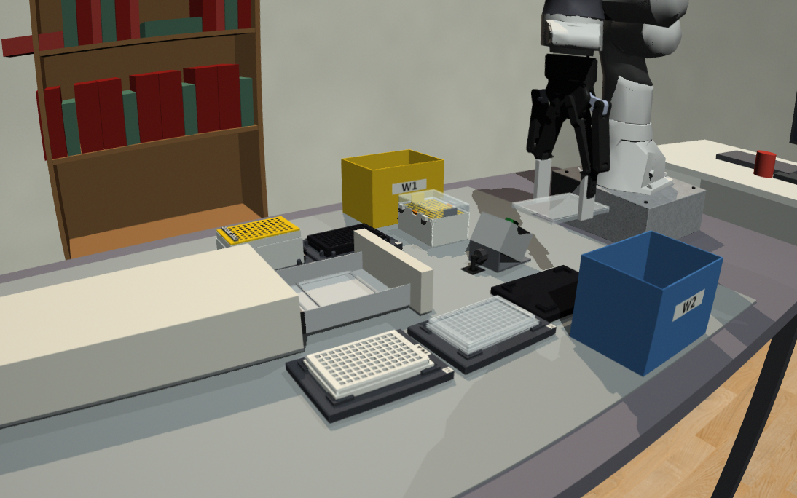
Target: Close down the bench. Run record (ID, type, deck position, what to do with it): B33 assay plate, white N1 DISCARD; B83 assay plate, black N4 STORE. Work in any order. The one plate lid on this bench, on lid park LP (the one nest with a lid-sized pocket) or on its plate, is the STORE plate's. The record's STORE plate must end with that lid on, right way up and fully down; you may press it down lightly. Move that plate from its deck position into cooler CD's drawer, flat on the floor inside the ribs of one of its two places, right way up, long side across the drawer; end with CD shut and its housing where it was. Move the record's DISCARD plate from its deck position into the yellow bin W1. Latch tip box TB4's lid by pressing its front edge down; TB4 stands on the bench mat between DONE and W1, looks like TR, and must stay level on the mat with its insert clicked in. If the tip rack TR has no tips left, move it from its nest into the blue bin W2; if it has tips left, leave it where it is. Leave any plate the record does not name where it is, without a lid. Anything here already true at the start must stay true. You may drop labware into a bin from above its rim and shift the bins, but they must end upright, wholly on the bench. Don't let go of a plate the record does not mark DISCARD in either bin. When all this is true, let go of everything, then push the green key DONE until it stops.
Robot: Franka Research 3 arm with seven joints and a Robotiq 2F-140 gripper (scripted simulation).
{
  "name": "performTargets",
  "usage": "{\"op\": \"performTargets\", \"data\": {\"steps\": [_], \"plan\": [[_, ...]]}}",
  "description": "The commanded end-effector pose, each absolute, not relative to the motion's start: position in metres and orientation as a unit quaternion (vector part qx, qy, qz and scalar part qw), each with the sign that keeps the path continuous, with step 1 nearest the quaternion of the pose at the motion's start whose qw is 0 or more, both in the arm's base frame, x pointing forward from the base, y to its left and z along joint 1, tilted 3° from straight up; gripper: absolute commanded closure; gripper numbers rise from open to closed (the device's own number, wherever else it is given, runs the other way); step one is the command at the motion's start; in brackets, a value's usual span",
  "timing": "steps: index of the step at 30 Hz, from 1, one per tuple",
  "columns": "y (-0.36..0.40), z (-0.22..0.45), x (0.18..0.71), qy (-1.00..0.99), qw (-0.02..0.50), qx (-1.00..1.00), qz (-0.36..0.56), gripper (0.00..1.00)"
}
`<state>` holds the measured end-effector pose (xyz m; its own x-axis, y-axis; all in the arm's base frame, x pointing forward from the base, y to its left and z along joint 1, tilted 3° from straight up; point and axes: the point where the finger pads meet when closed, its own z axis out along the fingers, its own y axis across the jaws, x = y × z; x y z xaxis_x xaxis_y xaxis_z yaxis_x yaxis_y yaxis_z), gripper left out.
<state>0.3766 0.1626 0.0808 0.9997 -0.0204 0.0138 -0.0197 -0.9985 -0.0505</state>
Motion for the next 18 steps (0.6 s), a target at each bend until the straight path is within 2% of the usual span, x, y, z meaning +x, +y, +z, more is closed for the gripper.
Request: {"op": "performTargets", "data": {"steps": [1,18], "plan": [[0.157,0.081,0.379,-0.018,0.025,-0.999,-0.007,1.00],[0.122,0.079,0.398,-0.018,0.025,-0.999,-0.007,1.00]]}}
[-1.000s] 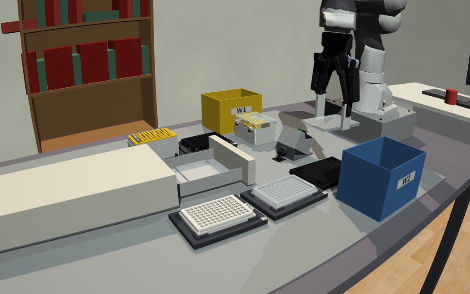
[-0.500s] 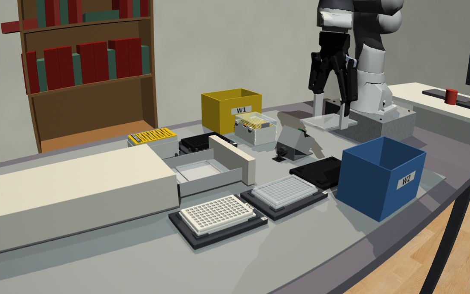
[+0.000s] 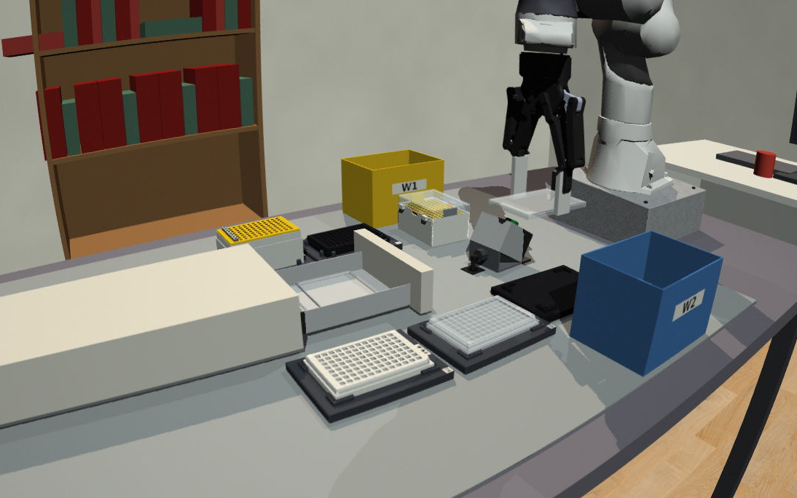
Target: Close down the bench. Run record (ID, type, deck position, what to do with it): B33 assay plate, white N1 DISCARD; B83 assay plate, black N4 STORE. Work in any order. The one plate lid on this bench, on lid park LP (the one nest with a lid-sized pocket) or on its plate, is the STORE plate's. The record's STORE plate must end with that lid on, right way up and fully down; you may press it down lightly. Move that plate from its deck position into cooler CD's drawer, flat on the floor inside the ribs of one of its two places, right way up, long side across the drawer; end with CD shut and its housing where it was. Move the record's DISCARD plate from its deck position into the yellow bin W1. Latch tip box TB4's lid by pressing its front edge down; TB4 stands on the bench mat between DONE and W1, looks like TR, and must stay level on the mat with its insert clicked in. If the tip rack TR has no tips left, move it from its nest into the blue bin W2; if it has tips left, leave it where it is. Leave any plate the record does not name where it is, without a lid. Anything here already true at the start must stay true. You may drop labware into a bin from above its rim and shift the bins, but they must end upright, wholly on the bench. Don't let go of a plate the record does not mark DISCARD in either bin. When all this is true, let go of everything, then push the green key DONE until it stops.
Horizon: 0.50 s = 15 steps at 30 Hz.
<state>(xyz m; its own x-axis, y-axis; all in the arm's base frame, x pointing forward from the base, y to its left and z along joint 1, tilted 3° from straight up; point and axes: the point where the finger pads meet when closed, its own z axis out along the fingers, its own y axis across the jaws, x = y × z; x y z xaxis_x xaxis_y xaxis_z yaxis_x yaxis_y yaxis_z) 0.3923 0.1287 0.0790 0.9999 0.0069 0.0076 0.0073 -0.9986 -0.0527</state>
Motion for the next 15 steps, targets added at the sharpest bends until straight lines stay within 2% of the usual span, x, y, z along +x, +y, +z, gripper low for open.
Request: {"op": "performTargets", "data": {"steps": [1,15], "plan": [[0.119,0.079,0.399,-0.018,0.025,-0.999,-0.007,1.00],[0.091,0.078,0.413,-0.018,0.025,-0.999,-0.007,1.00]]}}
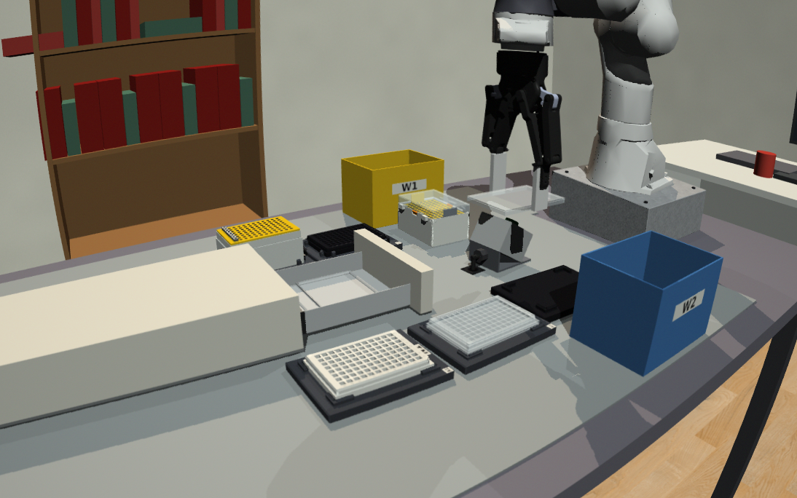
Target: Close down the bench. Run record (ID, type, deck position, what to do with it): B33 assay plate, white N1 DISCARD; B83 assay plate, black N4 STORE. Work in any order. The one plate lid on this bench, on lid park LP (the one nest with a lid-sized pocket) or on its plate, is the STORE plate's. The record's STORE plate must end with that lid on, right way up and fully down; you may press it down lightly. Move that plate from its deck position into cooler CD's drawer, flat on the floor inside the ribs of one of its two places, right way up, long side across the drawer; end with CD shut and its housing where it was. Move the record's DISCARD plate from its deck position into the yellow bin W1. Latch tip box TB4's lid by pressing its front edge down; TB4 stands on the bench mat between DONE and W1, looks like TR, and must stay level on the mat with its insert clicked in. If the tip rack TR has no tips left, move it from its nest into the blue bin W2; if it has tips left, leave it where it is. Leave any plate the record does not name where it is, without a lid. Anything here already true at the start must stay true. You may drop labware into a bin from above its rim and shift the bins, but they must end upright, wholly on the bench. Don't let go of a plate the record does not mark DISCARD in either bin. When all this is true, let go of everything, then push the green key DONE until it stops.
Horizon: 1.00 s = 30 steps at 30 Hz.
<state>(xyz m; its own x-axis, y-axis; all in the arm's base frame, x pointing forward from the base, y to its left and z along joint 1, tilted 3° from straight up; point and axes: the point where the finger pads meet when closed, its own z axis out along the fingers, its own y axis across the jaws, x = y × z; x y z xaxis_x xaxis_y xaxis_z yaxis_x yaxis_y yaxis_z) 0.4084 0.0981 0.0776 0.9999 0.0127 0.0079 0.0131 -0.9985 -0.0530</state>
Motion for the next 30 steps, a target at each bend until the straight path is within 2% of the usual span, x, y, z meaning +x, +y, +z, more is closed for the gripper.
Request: {"op": "performTargets", "data": {"steps": [1,30], "plan": [[0.089,0.078,0.415,-0.018,0.025,-0.999,-0.007,1.00],[0.029,0.075,0.445,-0.018,0.025,-0.999,-0.007,1.00]]}}
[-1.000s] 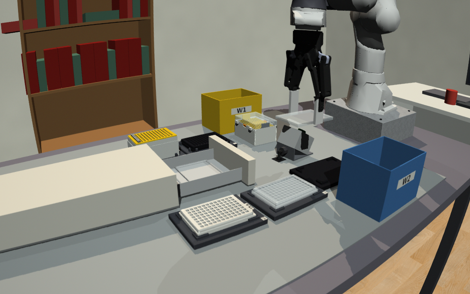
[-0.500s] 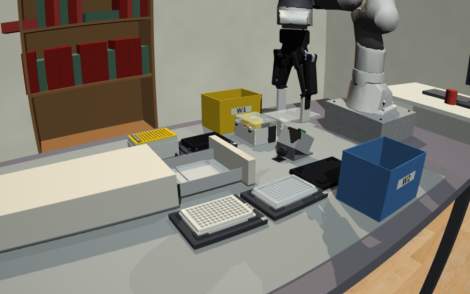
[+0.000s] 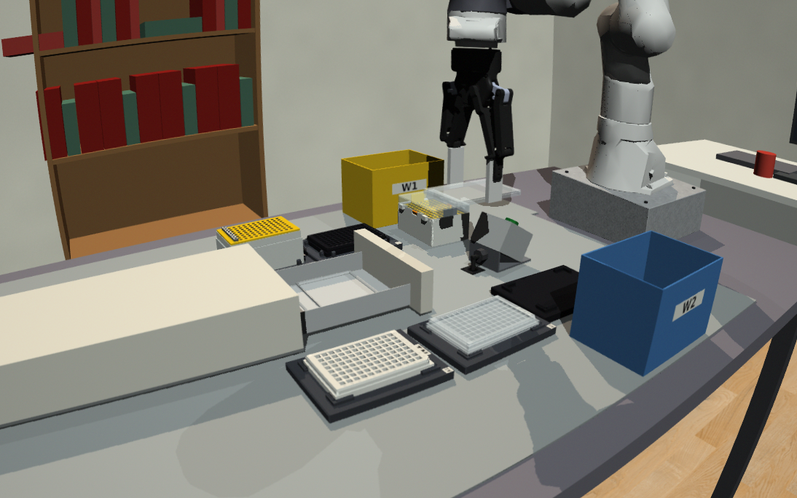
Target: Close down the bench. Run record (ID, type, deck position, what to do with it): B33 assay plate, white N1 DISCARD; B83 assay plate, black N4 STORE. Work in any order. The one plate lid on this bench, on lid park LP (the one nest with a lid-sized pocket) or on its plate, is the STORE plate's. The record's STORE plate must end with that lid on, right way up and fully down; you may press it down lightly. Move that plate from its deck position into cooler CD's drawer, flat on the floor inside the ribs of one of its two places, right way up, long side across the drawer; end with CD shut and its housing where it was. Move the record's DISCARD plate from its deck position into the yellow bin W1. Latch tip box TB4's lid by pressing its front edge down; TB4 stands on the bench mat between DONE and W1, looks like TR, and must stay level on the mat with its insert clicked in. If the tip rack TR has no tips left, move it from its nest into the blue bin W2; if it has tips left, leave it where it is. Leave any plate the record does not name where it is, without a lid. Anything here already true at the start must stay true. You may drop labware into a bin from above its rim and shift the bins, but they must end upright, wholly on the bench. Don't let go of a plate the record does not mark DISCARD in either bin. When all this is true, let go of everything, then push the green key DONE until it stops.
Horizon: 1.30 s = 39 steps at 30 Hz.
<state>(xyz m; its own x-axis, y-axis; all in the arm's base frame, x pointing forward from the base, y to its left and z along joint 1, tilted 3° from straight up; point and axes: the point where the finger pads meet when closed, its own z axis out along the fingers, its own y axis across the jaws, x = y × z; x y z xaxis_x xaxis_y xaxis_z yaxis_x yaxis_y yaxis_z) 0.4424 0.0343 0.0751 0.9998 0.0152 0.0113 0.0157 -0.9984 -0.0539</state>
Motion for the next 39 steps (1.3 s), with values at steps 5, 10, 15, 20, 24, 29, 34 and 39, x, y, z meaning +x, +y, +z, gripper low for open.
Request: {"op": "performTargets", "data": {"steps": [5,10,15,20,24,29,34,39], "plan": [[0.018,0.075,0.451,-0.018,0.025,-0.999,-0.007,1.00],[0.006,0.074,0.457,-0.018,0.025,-0.999,-0.007,1.00],[-0.004,0.074,0.462,-0.018,0.025,-0.999,-0.007,1.00],[-0.013,0.073,0.467,-0.018,0.025,-0.999,-0.007,1.00],[-0.023,0.073,0.472,-0.018,0.025,-0.999,-0.007,1.00],[-0.035,0.072,0.478,-0.018,0.025,-0.999,-0.007,1.00],[-0.042,0.072,0.482,-0.018,0.025,-0.999,-0.007,1.00],[-0.053,0.071,0.488,-0.018,0.025,-0.999,-0.007,1.00]]}}
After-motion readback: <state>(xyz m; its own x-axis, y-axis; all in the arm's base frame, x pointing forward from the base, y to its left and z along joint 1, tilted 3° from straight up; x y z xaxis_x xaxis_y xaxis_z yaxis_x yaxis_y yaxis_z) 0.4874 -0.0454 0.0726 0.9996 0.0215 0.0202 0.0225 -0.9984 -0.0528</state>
